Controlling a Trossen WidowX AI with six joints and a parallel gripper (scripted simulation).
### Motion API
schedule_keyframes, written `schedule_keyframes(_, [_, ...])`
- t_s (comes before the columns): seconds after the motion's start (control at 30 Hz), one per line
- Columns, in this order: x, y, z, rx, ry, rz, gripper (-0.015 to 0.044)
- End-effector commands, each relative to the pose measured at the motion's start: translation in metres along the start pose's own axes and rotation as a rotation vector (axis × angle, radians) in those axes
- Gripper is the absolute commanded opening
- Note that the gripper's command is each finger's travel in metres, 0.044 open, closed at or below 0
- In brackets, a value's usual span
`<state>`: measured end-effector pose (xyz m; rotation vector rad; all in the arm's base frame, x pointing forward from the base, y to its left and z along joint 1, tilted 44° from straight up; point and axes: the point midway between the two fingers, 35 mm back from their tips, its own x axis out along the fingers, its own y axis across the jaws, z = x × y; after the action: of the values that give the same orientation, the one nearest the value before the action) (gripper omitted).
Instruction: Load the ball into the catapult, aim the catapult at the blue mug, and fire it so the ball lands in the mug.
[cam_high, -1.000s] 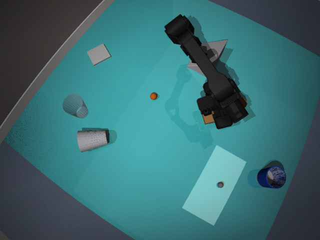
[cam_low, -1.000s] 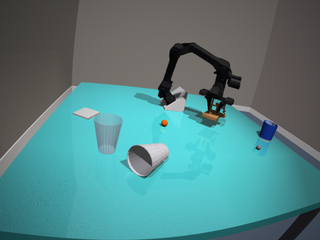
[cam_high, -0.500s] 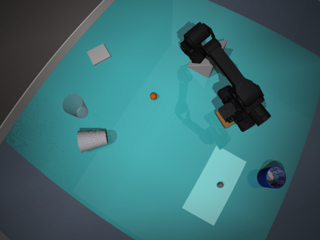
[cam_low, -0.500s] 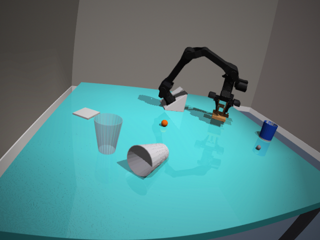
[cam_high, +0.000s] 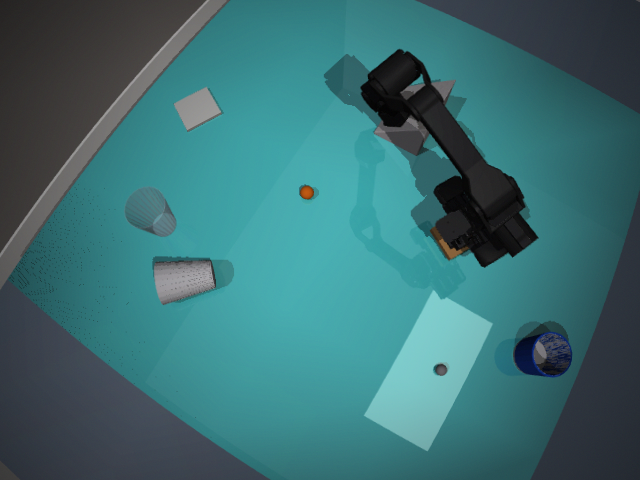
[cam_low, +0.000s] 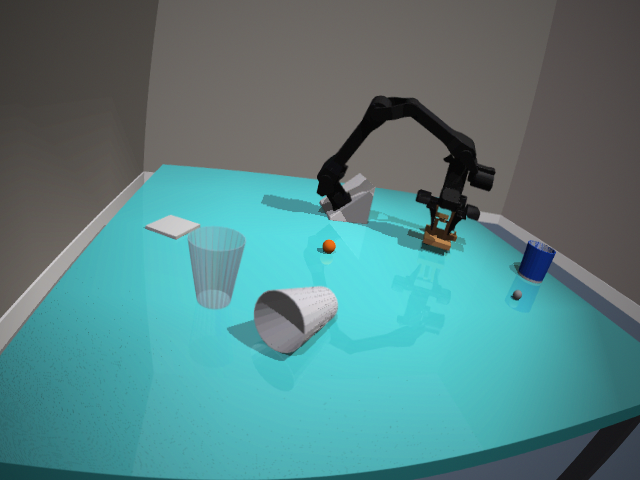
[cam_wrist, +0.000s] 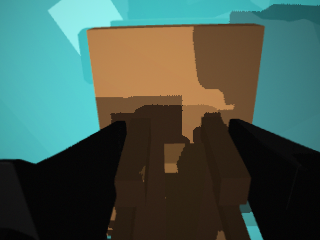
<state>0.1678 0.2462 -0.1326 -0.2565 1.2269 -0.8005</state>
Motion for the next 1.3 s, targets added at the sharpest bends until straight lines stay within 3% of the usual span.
schedule_keyframes(0.0, [0.004, 0.002, 0.001, -0.002, -0.001, 0.012, 0.0])
schedule_keyframes(0.57, [0.019, 0.0, 0.0, 0.0, 0.0, 0.0, 0.0])
schedule_keyframes(1.1, [0.01, 0.002, 0.0, 0.0, 0.0, 0.001, 0.042])
schedule_keyframes(1.27, [-0.06, 0.002, 0.0, -0.002, 0.002, 0.001, 0.044])
